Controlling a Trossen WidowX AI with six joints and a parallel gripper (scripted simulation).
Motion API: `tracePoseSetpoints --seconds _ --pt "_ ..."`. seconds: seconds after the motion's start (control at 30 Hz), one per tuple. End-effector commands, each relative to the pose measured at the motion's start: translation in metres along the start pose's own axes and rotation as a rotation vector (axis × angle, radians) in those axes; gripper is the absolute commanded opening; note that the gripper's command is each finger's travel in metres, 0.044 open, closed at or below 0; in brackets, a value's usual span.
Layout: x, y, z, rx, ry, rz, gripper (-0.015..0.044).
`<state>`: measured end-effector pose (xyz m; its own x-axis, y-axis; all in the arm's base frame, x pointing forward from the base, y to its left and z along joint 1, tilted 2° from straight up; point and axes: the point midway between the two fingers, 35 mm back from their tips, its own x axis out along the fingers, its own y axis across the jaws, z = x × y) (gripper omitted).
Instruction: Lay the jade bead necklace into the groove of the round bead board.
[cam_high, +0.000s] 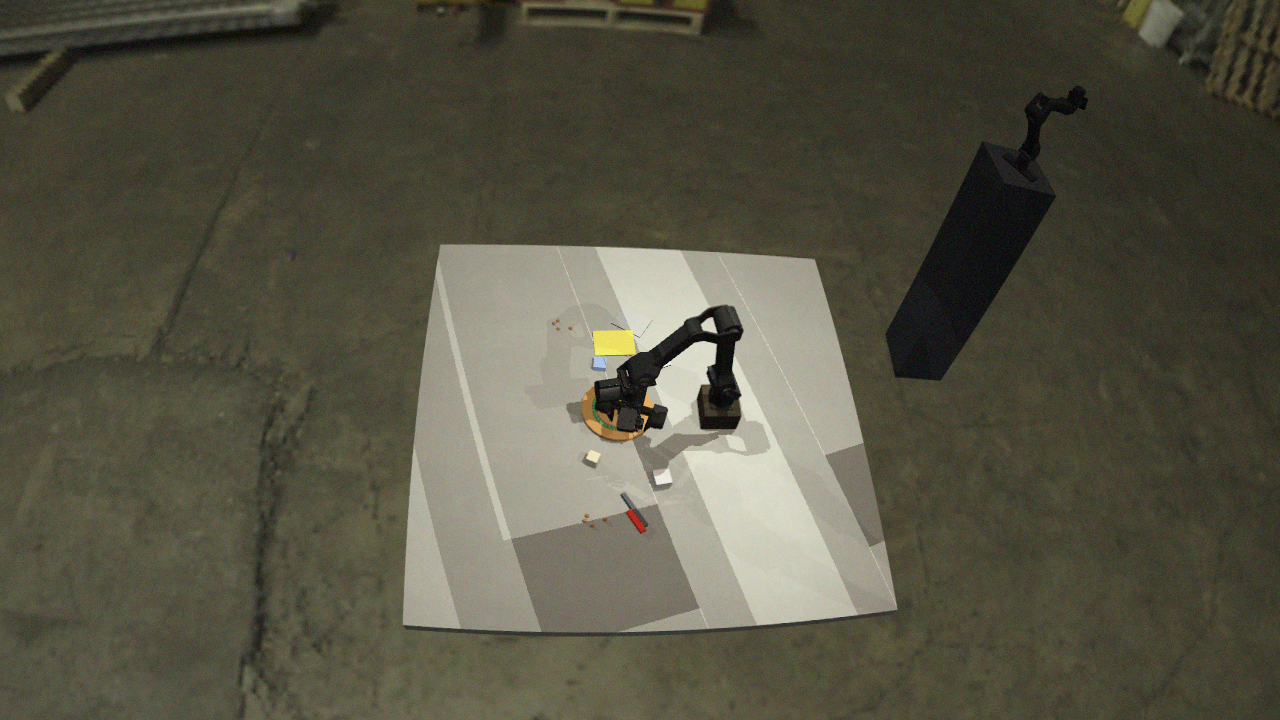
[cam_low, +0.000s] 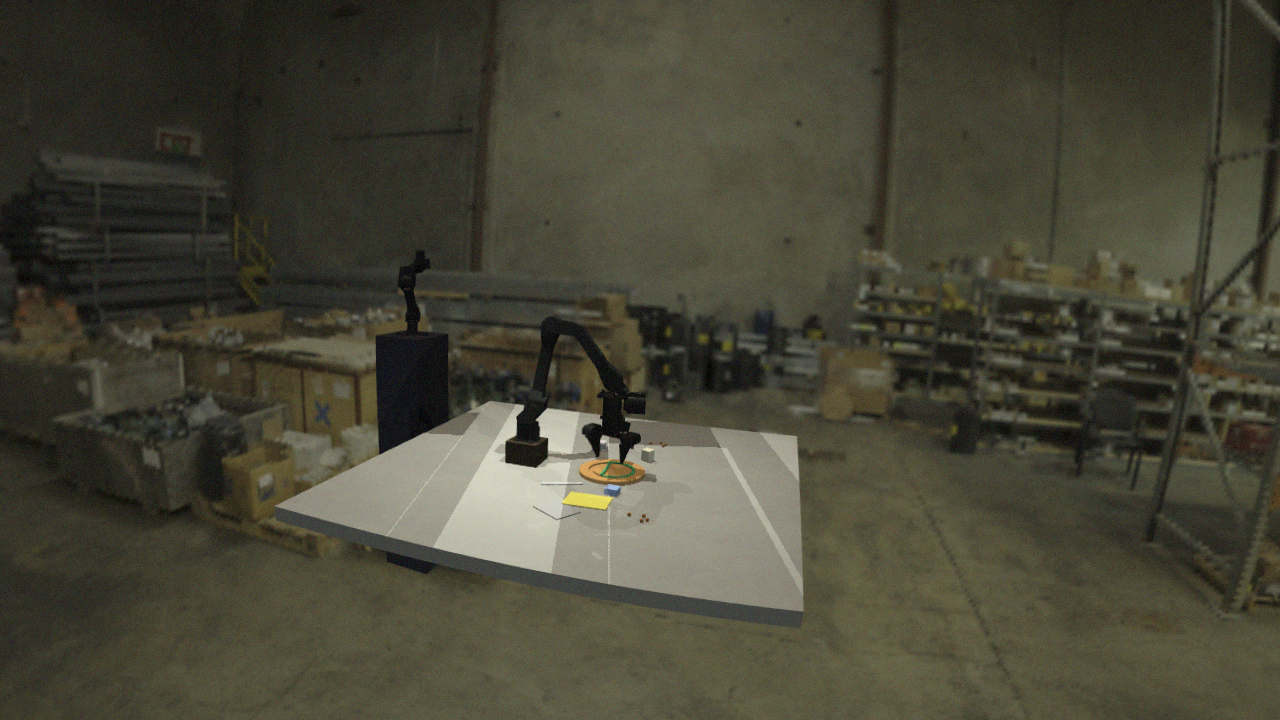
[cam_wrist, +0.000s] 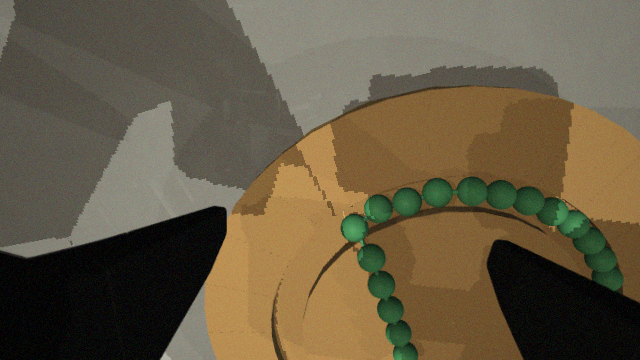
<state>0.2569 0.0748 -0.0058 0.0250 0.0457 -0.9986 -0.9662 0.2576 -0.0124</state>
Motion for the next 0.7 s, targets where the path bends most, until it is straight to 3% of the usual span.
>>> tracePoseSetpoints --seconds 0.0,0.1,0.2,0.5,0.67 --pt "-0.001 0.000 0.000 0.002 -0.001 0.001 0.0440" --pt "-0.001 0.000 0.000 0.002 -0.001 0.001 0.0440" --pt "-0.002 -0.001 0.000 0.146 -0.001 0.001 0.0361" --pt "-0.014 -0.003 -0.004 1.038 0.000 0.000 0.0125" --pt "-0.020 -0.005 -0.006 1.533 0.000 0.000 0.0120"
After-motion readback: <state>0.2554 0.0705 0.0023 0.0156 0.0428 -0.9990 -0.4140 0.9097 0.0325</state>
